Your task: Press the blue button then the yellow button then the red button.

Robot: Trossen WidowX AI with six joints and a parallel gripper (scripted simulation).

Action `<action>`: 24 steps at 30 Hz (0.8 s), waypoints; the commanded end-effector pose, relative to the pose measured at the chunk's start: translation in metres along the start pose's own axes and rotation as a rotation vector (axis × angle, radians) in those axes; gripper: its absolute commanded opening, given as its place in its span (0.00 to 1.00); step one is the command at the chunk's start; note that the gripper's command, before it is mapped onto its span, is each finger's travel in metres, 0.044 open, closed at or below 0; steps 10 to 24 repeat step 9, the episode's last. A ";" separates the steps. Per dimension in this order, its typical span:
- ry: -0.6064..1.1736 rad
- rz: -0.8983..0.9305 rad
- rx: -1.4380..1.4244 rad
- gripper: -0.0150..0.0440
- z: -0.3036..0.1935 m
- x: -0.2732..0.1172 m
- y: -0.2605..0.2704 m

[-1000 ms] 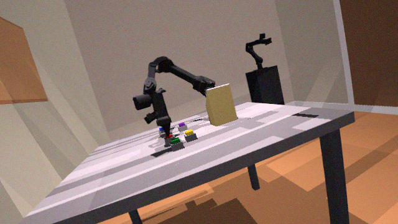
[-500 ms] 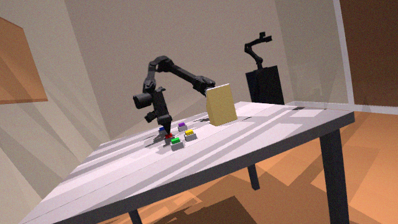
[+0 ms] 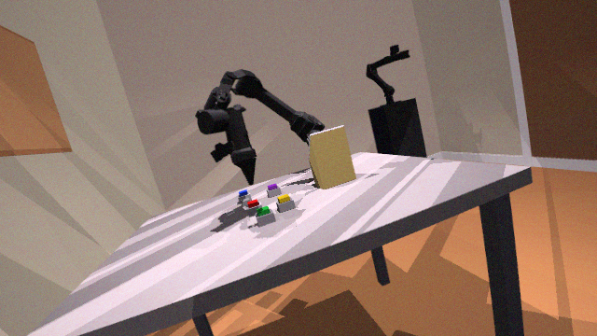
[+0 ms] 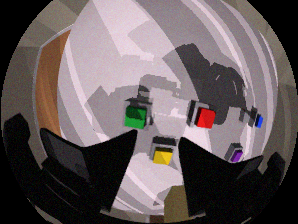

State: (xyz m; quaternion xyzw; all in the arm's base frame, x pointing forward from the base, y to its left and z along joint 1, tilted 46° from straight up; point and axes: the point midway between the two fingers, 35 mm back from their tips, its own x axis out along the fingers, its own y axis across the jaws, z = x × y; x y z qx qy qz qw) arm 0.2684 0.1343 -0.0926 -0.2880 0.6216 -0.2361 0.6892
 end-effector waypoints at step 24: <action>0.014 -0.024 -0.010 0.93 -0.034 -0.018 0.054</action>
